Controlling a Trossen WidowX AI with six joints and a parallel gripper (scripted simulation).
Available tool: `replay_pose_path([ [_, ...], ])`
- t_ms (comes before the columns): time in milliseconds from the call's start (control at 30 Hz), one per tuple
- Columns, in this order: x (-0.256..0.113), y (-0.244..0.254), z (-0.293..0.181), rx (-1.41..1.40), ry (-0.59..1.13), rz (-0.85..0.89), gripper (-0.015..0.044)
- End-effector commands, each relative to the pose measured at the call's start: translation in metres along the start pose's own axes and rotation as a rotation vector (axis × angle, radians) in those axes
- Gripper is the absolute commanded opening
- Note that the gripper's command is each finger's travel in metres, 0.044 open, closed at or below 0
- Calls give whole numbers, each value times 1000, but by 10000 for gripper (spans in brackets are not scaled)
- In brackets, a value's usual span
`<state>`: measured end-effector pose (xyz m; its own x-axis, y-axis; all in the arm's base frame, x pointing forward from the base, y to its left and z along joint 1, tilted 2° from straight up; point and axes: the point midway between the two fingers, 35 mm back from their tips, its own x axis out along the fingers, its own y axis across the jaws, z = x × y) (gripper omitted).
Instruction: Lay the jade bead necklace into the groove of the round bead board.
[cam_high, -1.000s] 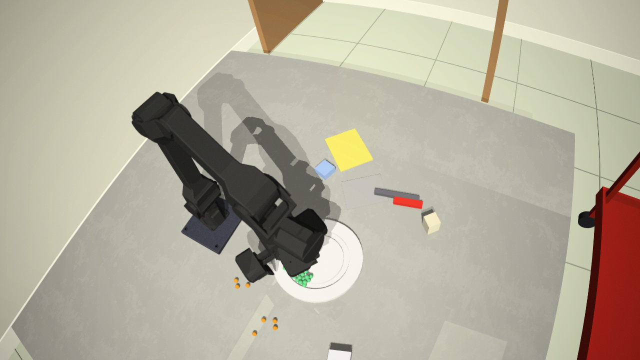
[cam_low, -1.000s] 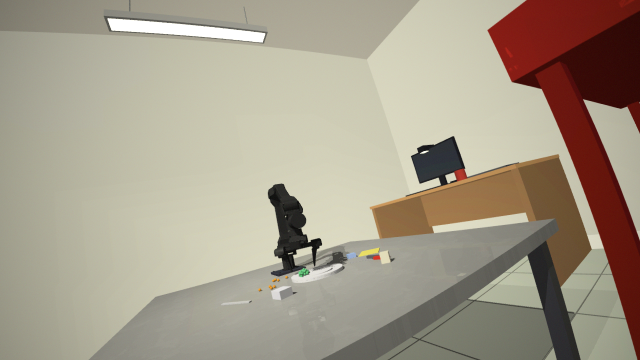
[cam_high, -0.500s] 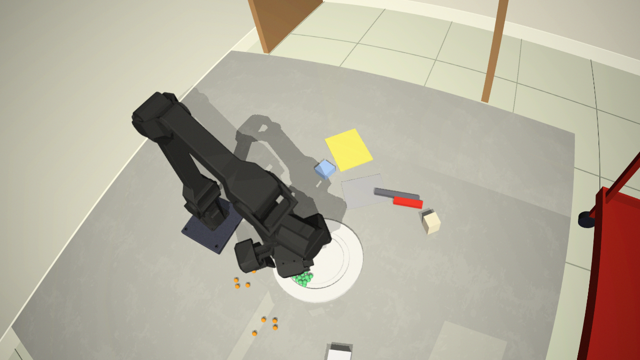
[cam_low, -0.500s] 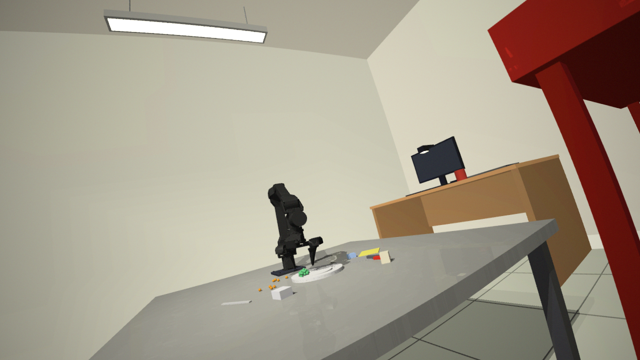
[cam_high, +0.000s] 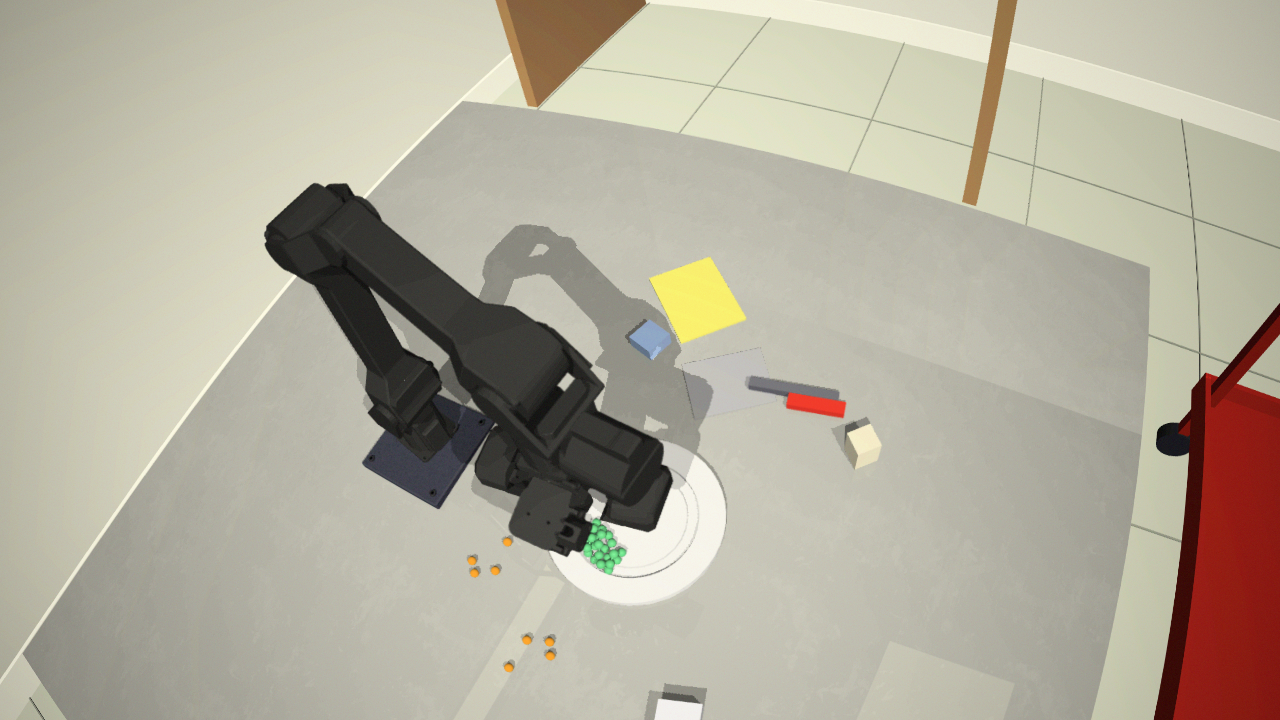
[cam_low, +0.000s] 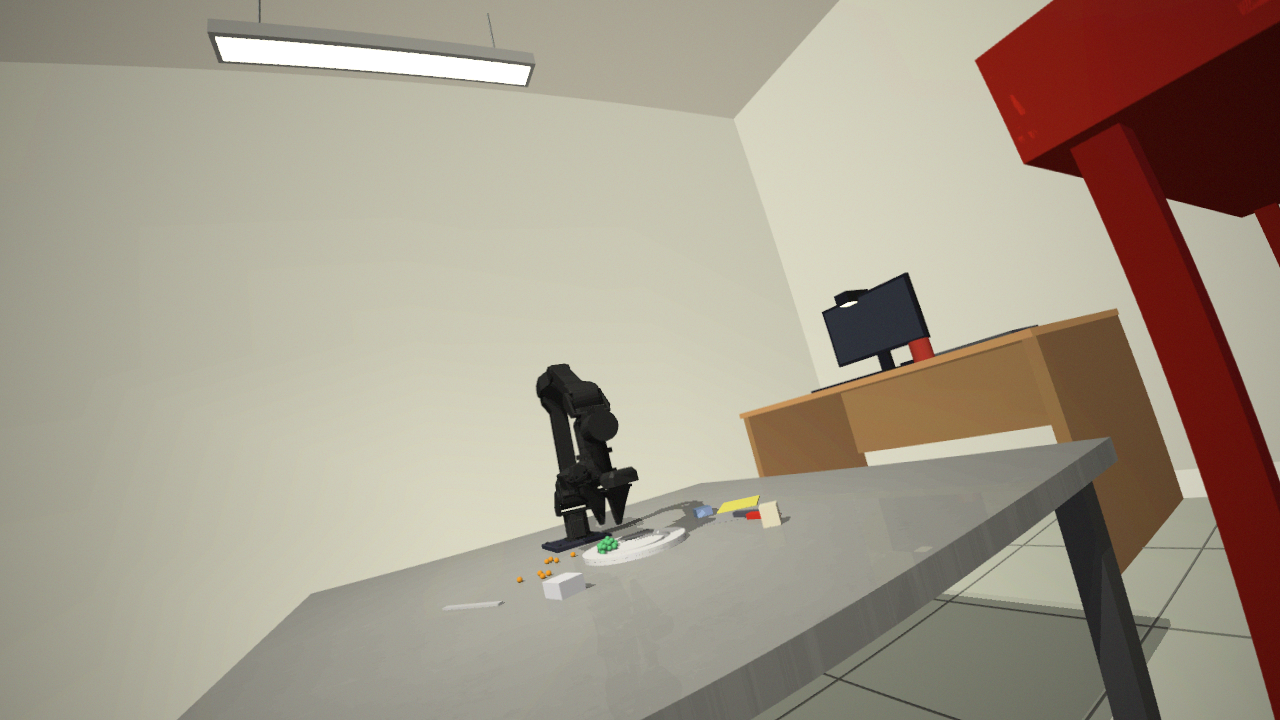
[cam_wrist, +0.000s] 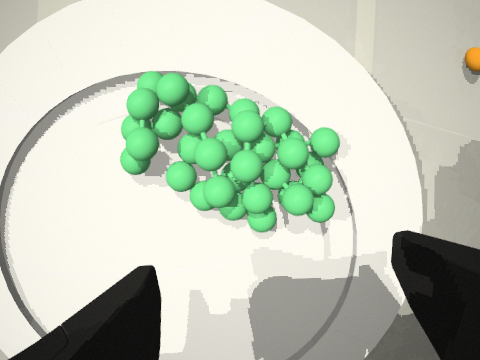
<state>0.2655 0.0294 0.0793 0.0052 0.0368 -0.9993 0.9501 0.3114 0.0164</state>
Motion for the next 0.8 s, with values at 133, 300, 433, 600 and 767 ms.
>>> replay_pose_path([
  [133, -2, 0, -1, 74, 2, -4, 310],
  [300, 13, 0, -1, 74, 2, -4, 310],
  [433, 6, 2, -1, 65, -1, 6, 310],
  [600, 11, 2, -1, 67, -1, 4, 310],
  [767, 20, 2, -1, 69, 0, 2, 310],
])
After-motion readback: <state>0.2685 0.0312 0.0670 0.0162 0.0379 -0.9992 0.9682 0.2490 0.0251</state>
